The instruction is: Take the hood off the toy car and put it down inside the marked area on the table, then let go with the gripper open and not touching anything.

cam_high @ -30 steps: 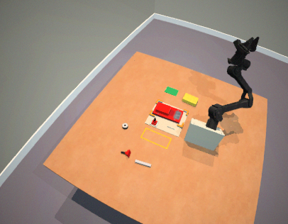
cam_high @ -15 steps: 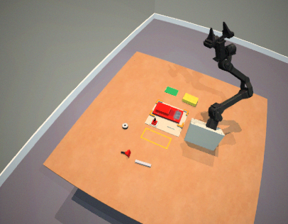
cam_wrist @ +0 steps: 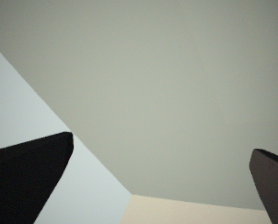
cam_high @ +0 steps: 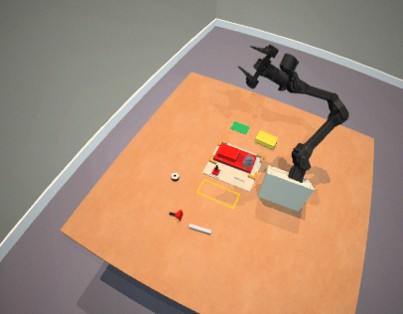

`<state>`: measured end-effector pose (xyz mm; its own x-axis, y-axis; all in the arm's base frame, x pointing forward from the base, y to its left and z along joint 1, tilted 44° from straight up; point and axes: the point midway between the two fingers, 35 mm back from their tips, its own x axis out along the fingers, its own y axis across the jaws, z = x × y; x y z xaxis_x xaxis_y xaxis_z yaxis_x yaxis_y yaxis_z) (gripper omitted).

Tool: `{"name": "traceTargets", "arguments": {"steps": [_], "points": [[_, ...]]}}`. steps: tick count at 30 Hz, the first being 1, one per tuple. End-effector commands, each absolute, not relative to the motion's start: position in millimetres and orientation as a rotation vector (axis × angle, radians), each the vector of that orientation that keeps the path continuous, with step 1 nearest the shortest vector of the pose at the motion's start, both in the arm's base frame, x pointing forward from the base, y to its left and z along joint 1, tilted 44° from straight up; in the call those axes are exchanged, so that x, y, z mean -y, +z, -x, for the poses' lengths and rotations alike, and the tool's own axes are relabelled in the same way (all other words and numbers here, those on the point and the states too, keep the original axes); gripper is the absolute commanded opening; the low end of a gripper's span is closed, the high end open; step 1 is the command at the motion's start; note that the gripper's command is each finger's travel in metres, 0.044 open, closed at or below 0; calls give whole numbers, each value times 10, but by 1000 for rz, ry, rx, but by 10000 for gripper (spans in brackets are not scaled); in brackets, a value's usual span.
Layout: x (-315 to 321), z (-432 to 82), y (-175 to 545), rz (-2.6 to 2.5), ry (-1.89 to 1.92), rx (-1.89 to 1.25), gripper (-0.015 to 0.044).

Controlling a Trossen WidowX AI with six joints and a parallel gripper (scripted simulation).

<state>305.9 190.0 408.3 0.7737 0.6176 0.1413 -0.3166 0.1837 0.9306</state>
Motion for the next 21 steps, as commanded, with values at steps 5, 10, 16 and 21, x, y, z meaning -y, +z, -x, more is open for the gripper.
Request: {"name": "traceTargets", "arguments": {"steps": [5, 10, 16, 21], "points": [[-1644, -3675, 3251, -966, 293, -391, 440], [-1351, -3928, 2637, -737, 54, -499, 440], [-894, -4027, 1912, -397, -199, -685, 440], [-463, -3941, 1380, -67, -364, -891, 440]]}}
